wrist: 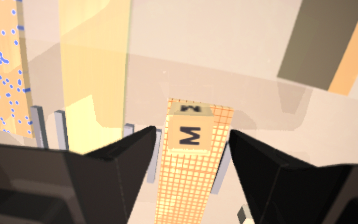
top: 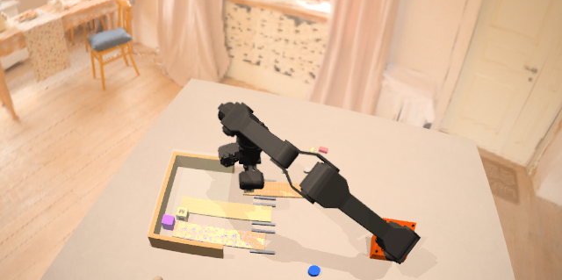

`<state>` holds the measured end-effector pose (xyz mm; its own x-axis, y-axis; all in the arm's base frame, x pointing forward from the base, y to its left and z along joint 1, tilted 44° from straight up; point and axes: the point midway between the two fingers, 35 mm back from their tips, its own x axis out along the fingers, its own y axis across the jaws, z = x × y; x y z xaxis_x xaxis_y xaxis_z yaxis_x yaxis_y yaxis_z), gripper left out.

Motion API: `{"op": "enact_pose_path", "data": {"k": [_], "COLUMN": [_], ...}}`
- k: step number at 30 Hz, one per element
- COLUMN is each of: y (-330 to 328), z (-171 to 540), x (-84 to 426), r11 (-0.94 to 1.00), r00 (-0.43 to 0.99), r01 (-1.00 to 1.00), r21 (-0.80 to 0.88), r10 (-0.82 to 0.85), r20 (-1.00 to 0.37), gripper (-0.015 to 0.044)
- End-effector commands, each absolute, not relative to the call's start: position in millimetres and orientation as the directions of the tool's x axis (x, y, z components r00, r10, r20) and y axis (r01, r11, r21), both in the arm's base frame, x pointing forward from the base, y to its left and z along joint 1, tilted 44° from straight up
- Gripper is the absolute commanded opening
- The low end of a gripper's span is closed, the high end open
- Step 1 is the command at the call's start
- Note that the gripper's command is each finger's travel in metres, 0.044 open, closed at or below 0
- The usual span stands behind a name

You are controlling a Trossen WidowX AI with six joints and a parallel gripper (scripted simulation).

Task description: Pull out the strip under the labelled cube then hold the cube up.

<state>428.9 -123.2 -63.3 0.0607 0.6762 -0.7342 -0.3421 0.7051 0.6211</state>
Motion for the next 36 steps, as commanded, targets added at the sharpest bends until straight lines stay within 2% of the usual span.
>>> {"op": "enact_pose_path", "data": {"k": [1,13,17,24,28,36], "y": [-117,-106,-109,-109,-109,-117], "z": [-68,-79,-78,-78,-76,-60], "x": [429,429,429,429,427,404], "r11": [0.703,0.702,0.703,0.703,0.704,0.704], "r00": [0.061,0.061,0.059,0.059,0.059,0.059], "r01": [-0.338,-0.338,-0.343,-0.343,-0.342,-0.339], "r21": [0.625,0.626,0.623,0.623,0.623,0.624], "r10": [0.679,0.680,0.678,0.678,0.678,0.678], "r20": [-0.731,-0.730,-0.733,-0.733,-0.733,-0.733], "gripper": [0.0250,0.0250,0.0145,0.0098,0.0000,0.0000]}}
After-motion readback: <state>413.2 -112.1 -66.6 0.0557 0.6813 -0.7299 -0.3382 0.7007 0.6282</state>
